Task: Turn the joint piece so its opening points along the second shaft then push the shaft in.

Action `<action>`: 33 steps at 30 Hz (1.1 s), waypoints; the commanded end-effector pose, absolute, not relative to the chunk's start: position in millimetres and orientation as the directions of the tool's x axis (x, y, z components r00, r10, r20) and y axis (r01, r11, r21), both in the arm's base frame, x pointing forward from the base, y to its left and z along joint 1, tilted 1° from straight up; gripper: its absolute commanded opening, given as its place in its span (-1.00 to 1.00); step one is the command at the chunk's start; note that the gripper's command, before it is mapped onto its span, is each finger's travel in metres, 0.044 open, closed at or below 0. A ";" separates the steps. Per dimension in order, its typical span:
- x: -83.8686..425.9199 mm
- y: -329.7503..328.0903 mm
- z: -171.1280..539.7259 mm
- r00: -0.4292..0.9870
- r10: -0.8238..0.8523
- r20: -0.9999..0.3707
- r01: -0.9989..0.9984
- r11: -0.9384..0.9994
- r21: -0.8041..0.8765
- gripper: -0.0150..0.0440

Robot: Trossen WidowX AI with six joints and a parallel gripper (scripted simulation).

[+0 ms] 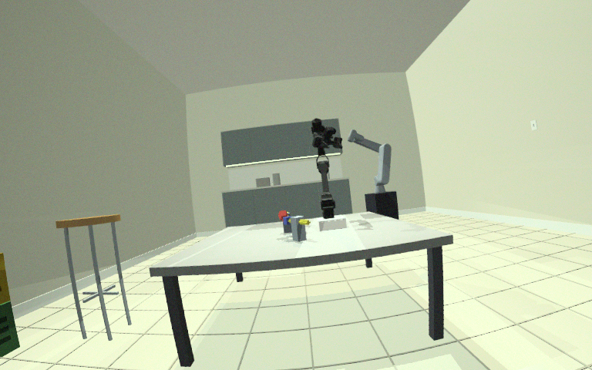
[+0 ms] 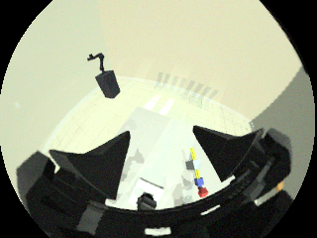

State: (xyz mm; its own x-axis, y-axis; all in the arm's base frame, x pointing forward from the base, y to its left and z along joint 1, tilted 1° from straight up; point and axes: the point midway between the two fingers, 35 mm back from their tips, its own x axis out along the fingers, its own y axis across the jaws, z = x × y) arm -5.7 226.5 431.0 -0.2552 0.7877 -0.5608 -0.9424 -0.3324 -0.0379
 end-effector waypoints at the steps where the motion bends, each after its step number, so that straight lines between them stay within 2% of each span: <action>1: 20.3 238.4 417.9 -0.178 0.777 -0.605 -0.976 -0.218 0.007 1.00; 18: 130.6 242.3 363.8 0.083 0.644 -0.761 -0.948 0.287 0.139 1.00; 33: 217.6 204.0 317.2 0.203 0.455 -0.867 -0.720 0.669 0.183 1.00</action>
State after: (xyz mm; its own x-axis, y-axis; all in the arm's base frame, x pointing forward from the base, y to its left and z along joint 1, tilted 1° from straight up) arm 203.1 213.5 326.8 0.1934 0.4941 -0.8476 -0.7797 0.6018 0.1729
